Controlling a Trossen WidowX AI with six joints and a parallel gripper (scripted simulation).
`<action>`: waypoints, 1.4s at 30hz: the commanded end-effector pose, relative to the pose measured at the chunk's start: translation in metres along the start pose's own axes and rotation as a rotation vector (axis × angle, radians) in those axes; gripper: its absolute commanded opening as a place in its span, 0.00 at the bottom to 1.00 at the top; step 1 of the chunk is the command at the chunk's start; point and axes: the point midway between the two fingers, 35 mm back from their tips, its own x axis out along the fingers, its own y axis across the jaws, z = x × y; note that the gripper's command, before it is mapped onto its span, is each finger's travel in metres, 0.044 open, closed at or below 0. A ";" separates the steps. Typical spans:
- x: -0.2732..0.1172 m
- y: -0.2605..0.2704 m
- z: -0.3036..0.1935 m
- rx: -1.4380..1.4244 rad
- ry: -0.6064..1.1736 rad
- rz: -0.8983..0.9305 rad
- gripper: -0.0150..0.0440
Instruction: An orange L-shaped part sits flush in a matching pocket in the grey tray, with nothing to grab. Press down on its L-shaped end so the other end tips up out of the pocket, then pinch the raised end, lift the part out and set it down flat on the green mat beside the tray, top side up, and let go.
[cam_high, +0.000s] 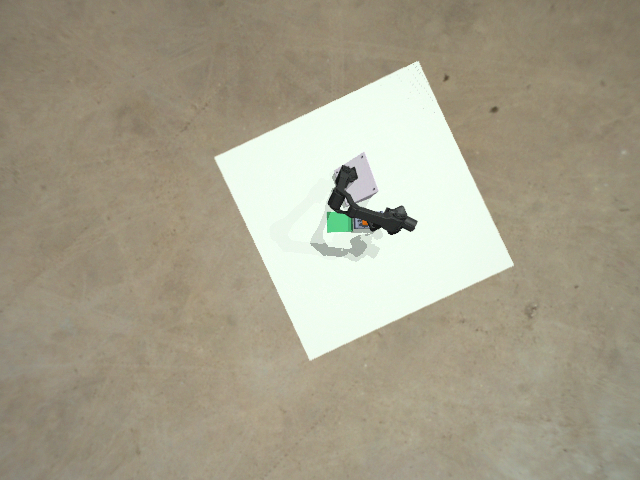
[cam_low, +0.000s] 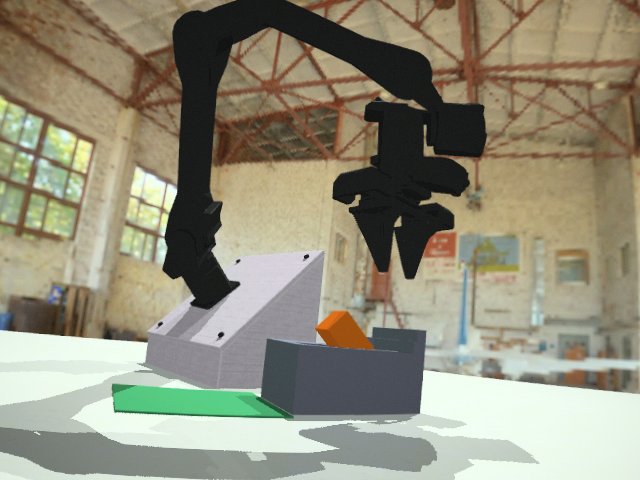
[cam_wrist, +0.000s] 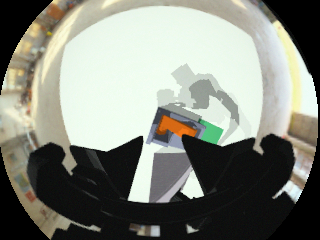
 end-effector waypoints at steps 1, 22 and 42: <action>0.003 -0.021 -0.006 -0.357 0.018 -0.011 0.73; 0.003 -0.061 -0.020 -1.195 0.038 0.001 0.73; 0.036 -0.062 -0.020 -1.195 0.038 0.000 0.73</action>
